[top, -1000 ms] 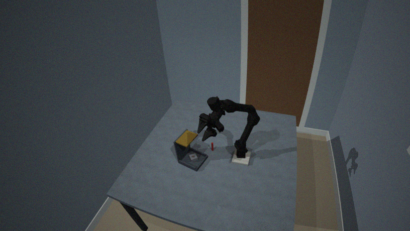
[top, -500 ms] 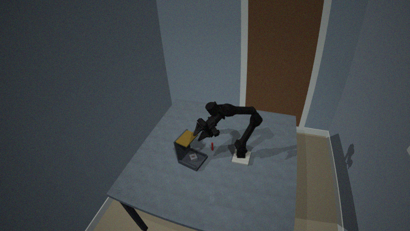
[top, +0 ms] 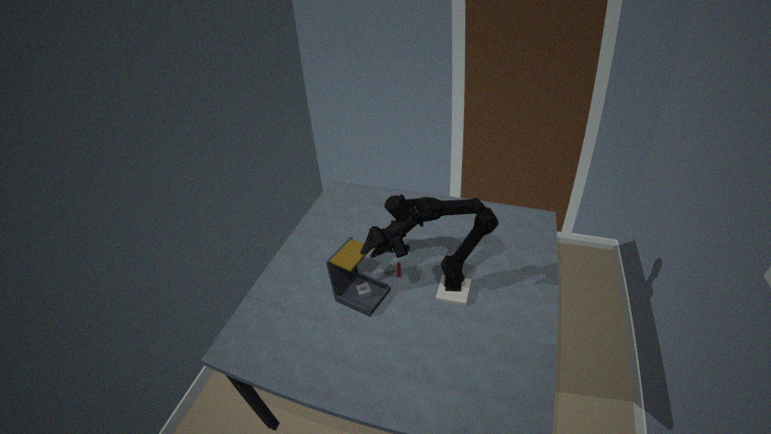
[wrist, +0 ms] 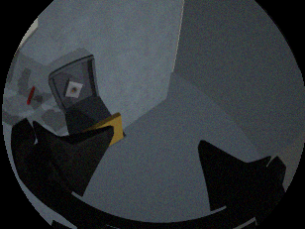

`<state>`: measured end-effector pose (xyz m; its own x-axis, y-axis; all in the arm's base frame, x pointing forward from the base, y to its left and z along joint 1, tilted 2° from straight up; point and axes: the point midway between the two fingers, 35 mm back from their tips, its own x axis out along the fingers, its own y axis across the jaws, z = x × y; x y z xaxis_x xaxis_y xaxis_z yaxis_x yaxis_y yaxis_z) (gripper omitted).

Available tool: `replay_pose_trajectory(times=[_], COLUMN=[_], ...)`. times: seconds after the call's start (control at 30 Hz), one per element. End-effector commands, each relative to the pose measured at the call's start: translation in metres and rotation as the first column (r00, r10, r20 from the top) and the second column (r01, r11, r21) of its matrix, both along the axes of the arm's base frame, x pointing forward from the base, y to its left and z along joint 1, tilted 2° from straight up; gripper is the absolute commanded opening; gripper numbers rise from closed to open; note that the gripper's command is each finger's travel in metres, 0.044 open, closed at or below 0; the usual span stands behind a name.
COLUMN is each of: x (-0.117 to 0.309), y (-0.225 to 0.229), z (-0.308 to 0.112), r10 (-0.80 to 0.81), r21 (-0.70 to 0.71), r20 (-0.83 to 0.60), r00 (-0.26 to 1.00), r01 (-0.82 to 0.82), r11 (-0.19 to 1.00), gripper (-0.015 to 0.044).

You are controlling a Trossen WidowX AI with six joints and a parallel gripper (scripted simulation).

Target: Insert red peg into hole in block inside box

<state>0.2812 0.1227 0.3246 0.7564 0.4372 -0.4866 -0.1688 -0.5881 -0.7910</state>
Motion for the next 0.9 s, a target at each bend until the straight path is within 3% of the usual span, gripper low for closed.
replay_pose_trajectory(times=[0.0,0.87], x=[0.002,-0.008], y=[-0.011,-0.105], z=[-0.012,-0.119], r10=[-0.033,-0.252], r21=[-0.051,-0.464], r20=[0.010,0.027], r00=[0.999,0.967], r01=[0.033,0.235], r11=[0.998,0.854], gripper=[0.0440,0.0440])
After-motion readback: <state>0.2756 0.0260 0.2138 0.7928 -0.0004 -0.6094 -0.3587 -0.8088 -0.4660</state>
